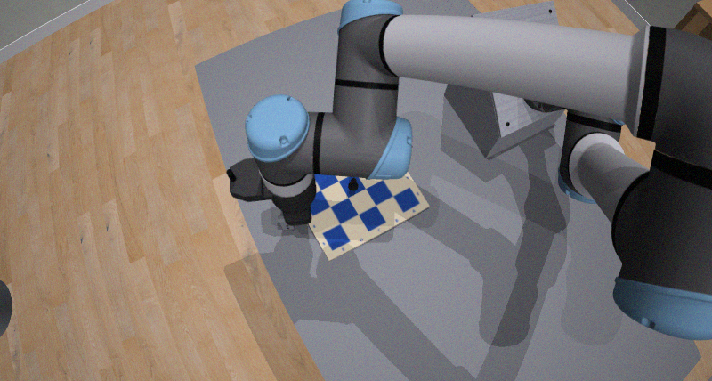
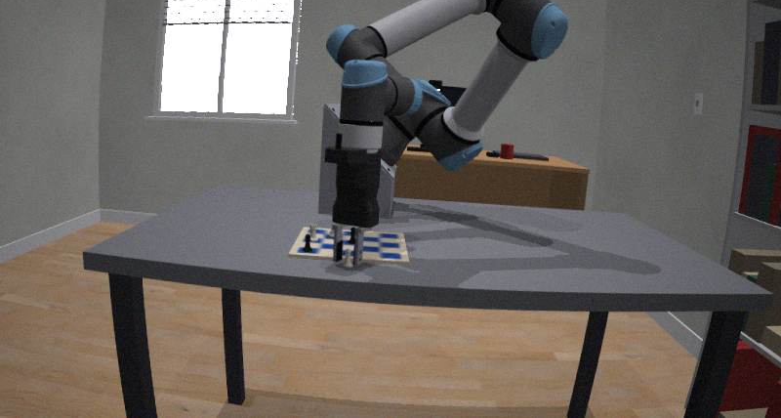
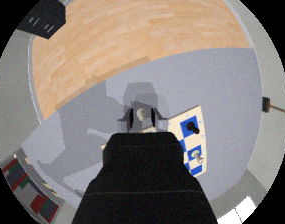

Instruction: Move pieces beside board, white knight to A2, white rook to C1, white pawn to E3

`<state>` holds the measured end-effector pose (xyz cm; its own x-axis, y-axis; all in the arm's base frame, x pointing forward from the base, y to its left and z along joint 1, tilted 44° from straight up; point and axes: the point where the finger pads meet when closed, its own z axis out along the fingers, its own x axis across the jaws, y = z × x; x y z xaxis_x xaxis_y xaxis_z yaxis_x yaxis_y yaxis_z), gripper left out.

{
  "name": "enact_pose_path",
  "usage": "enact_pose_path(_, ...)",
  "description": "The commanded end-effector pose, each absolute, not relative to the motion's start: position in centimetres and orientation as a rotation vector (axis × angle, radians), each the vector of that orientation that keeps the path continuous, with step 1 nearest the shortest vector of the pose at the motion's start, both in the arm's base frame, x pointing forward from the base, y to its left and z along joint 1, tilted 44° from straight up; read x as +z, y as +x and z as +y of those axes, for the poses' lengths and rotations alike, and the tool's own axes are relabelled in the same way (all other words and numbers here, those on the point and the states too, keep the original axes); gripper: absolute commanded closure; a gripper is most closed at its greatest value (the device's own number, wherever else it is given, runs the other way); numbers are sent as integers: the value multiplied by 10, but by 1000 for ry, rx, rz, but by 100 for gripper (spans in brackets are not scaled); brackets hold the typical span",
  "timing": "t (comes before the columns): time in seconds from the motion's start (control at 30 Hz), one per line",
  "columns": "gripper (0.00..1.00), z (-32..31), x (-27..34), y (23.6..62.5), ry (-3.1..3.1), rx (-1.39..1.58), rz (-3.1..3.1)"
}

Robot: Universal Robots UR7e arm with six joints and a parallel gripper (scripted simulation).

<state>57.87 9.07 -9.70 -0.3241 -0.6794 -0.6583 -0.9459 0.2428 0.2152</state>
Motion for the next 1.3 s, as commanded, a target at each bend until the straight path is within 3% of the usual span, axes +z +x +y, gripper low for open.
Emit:
enact_pose_path(0.0, 32, 91, -98, 578, -1483, 831, 2090)
enact_pose_path(0.27, 32, 91, -98, 578, -1483, 831, 2090)
enact_pose_path(0.3, 100, 91, -98, 578, -1483, 831, 2090)
enact_pose_path(1.27, 100, 91, -98, 578, -1483, 831, 2090)
